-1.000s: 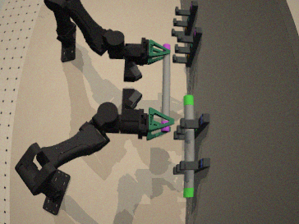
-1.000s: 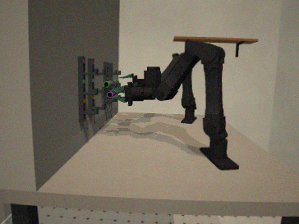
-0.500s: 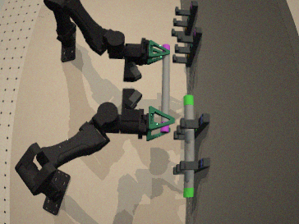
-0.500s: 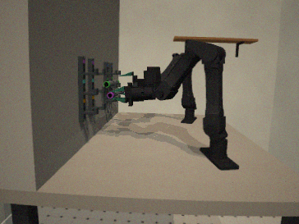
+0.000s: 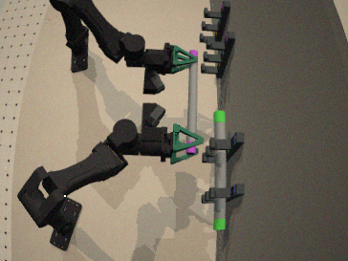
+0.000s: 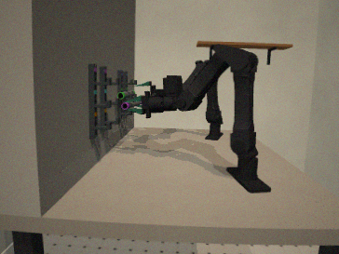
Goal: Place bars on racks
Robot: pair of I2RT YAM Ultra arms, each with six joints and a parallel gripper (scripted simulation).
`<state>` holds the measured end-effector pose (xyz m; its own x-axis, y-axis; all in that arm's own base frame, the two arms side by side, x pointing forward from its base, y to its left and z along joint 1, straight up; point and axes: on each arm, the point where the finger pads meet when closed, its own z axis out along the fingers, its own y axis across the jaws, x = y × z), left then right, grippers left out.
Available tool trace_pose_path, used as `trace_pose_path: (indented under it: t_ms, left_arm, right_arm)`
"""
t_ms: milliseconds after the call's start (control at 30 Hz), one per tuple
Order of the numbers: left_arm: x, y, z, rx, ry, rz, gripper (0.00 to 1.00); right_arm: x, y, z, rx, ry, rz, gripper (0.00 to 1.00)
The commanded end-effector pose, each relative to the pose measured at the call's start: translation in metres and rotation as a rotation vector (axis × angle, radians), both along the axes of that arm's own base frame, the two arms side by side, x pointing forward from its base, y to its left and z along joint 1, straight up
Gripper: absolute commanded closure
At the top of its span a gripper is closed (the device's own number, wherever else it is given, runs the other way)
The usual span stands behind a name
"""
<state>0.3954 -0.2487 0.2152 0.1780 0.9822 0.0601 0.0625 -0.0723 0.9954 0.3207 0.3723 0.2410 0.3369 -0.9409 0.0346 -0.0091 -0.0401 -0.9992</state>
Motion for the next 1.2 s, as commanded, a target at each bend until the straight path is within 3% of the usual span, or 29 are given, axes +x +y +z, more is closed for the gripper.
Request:
trace_pose_path:
  t_ms: [0, 1167]
  left_arm:
    - [0.0041, 0.0008, 0.0406, -0.091, -0.069, 0.009, 1.0]
    - [0.0012, 0.0033, 0.0472, -0.088, -0.064, 0.009, 1.0]
  right_arm:
    - [-0.0015, -0.0002, 0.0084, 0.04, -0.011, 0.0, 0.0]
    - [-0.0085, -0.0027, 0.0083, 0.04, -0.011, 0.0, 0.0]
